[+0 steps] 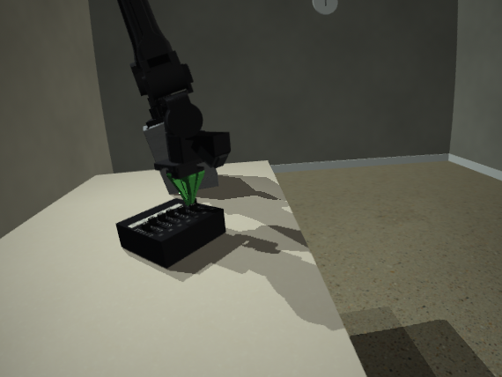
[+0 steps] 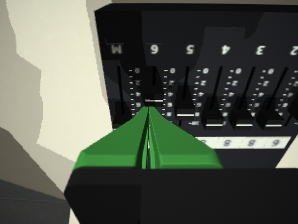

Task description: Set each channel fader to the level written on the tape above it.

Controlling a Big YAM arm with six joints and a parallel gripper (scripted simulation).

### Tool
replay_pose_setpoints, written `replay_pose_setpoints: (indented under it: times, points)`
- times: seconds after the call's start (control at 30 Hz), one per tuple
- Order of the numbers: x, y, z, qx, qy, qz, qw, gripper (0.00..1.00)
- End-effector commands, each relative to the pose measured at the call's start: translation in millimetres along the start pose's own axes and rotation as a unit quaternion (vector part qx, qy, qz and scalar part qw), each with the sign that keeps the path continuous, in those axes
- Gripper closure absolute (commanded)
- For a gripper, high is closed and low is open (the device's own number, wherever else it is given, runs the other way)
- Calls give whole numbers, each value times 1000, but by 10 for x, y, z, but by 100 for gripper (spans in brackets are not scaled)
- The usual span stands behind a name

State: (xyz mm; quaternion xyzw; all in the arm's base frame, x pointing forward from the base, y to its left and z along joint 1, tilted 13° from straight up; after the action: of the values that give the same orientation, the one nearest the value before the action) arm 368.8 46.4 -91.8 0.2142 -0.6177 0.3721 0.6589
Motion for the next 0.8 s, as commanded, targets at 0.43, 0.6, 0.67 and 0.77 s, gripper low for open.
replay_pose_setpoints:
  times: [0.43,0.6,0.67,0.77]
  points:
    - [51,-64,-198,0,-9,8,1000,100]
    - [49,-63,-223,0,-9,8,1000,100]
    - [57,-68,-238,0,-10,8,1000,100]
    - [70,-93,-242,-3,-12,10,1000,100]
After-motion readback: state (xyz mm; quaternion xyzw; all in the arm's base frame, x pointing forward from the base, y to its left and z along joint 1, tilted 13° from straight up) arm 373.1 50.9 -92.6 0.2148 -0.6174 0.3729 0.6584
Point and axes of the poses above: the point where the finger pads meet when closed, its own x axis back along the fingers, its own y axis across the jaws, z = x × y, the point moved 5 cm from there along x, back along the fingers, and after that the axes turned 3 degrees about x, right-handed, at the moved point
